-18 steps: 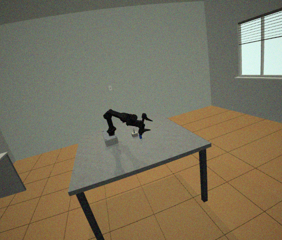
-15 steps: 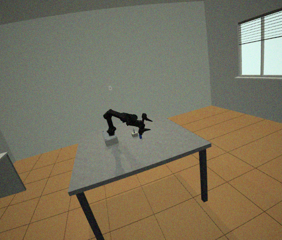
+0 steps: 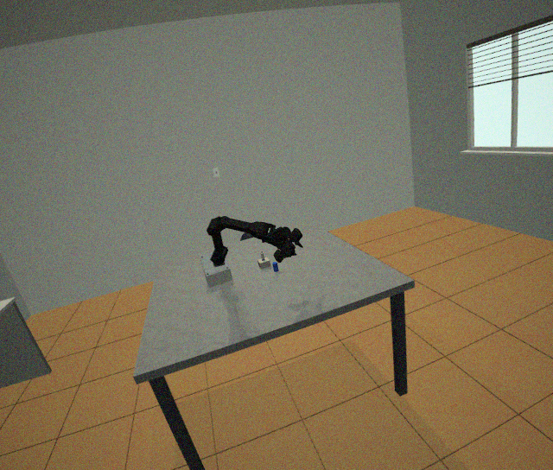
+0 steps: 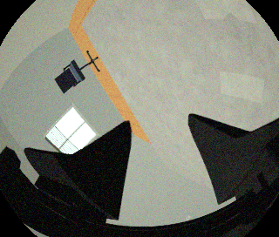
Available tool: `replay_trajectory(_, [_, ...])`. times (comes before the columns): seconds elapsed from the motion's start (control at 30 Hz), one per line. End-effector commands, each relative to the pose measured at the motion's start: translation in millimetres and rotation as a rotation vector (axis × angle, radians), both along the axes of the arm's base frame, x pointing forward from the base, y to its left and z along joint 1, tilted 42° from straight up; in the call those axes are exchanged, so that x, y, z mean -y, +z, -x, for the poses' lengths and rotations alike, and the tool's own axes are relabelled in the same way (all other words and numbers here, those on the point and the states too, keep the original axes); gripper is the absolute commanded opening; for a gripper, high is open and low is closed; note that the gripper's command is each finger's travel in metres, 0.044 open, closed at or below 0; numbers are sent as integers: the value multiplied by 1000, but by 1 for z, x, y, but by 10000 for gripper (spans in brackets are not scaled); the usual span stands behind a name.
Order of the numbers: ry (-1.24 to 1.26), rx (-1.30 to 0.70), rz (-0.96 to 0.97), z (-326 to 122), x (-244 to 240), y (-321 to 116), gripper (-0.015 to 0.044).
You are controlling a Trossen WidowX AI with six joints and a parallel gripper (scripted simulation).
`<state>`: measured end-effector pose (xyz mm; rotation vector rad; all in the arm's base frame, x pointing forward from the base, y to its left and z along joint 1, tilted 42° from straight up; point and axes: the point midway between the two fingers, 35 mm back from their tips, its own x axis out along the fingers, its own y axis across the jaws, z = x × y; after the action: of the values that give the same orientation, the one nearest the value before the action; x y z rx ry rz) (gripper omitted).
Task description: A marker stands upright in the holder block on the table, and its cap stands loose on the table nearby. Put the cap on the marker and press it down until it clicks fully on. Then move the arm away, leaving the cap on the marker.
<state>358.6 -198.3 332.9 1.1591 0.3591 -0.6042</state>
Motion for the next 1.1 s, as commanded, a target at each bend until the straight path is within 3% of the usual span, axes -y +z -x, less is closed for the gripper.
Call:
replay_trajectory(0.0, [-47,-204,-67,-13,-32,-66,242])
replay_trajectory(0.3, [-81,-634,57,6,-112,-176,242])
replay_trajectory(0.5, [-159,-860,356,42,-146,-222,242])
replay_trajectory(0.6, [-170,-891,455,50,-153,-227,242])
replay_trajectory(0.87, [-170,-891,455,49,-152,-227,242])
replay_trajectory(1.07, [-171,-890,457,47,-128,-252,242])
